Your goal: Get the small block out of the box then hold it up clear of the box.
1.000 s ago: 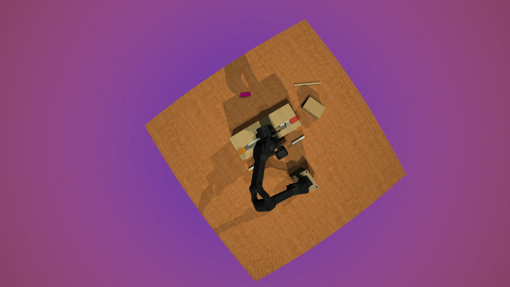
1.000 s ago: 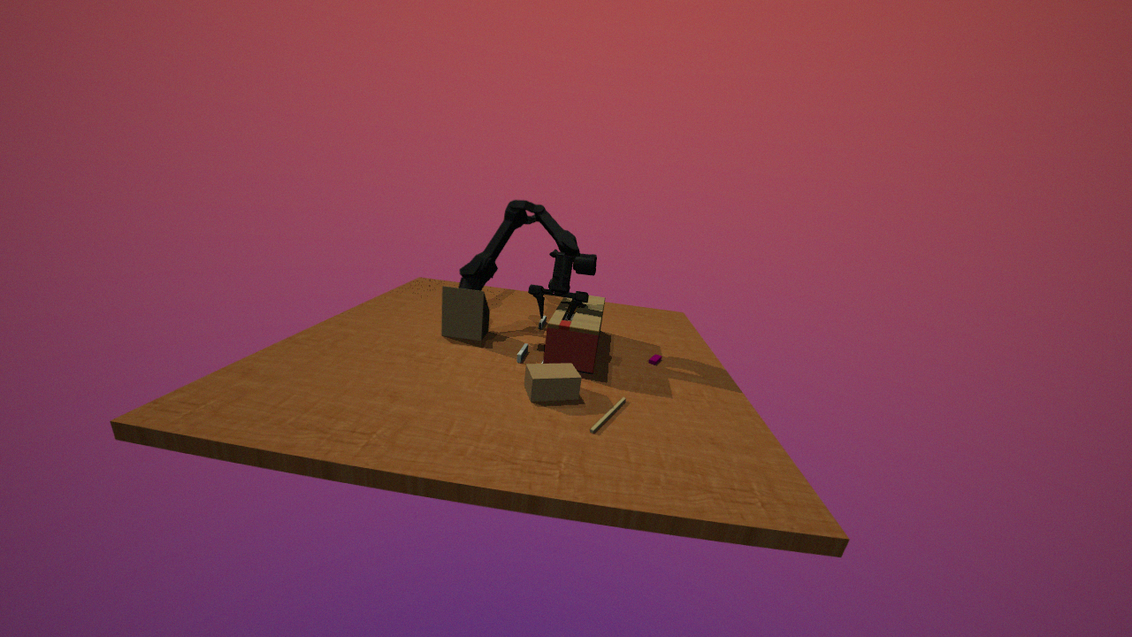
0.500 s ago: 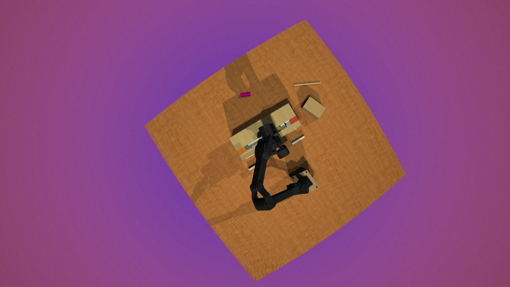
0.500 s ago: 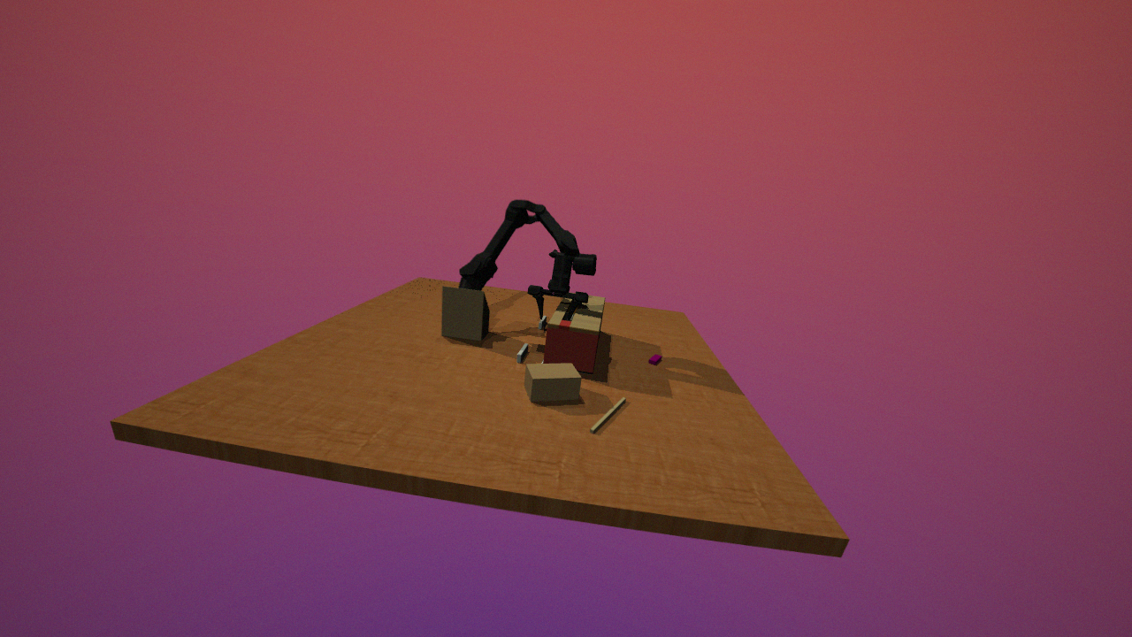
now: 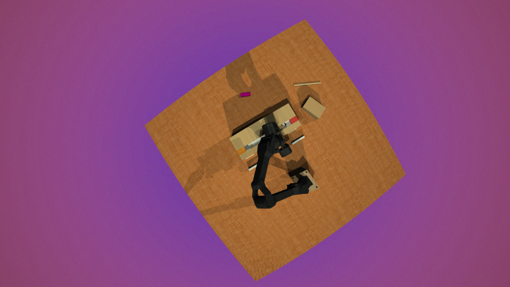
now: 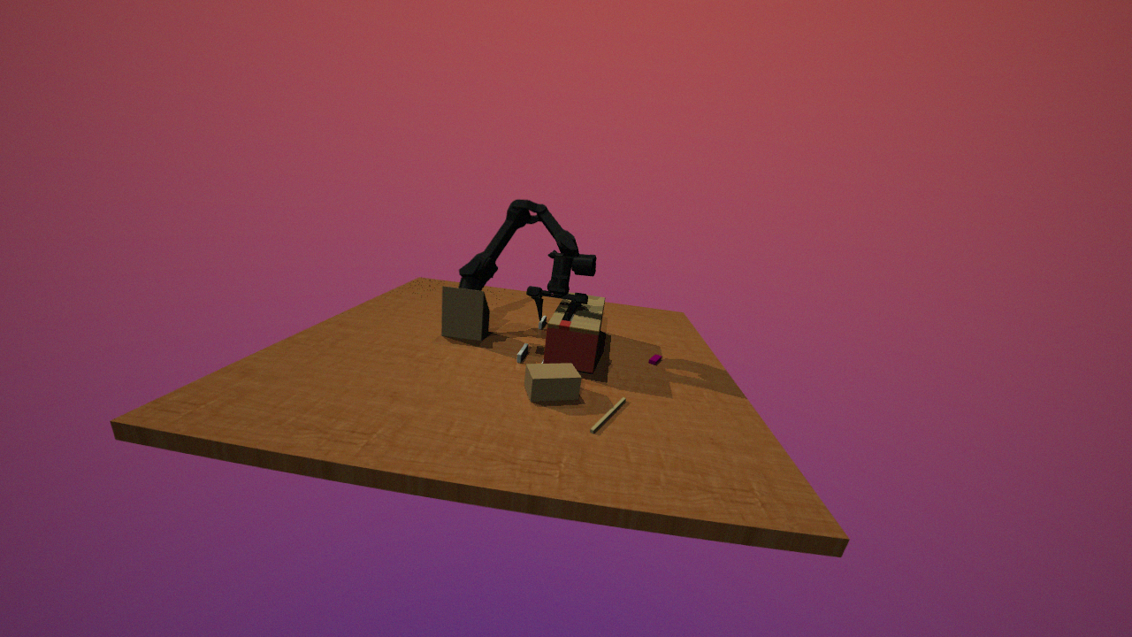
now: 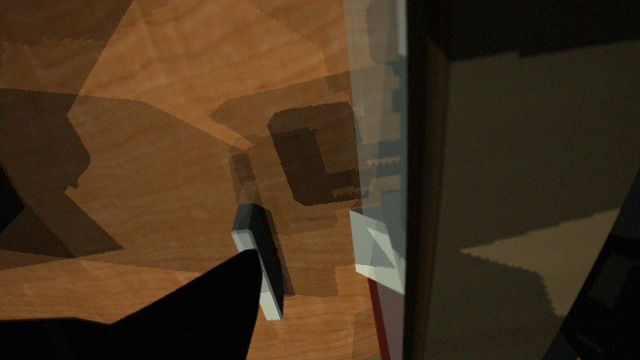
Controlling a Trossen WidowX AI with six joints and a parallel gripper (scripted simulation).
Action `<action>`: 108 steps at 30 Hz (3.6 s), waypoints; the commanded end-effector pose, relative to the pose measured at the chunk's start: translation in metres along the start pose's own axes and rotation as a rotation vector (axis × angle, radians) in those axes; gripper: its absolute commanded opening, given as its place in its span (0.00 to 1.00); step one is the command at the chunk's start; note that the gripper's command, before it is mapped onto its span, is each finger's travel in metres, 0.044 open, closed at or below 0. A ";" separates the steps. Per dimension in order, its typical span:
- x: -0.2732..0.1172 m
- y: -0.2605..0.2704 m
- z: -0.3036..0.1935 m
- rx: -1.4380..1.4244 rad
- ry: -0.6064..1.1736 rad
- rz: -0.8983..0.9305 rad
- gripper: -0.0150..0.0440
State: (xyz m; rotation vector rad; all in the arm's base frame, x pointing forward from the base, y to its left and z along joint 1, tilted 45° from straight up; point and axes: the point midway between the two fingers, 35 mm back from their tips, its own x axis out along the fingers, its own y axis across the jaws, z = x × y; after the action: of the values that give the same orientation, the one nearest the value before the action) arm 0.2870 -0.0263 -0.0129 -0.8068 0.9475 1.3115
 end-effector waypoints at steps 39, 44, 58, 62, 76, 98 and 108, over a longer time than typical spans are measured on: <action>0.015 0.001 -0.041 -0.003 0.007 0.003 0.93; 0.017 0.001 -0.046 -0.003 0.007 0.003 0.93; 0.019 0.000 -0.061 -0.003 0.008 0.003 0.93; -0.012 -0.001 -0.070 -0.001 0.007 0.002 0.93; -0.033 0.005 -0.087 0.613 -0.067 -0.030 0.74; -0.028 0.025 -0.120 2.696 -0.348 0.226 0.74; -0.027 0.031 -0.131 3.344 -0.414 0.490 0.74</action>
State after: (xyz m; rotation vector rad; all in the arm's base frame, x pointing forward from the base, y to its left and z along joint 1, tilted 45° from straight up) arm 0.2522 -0.1468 -0.0320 1.3654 1.4484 -0.3468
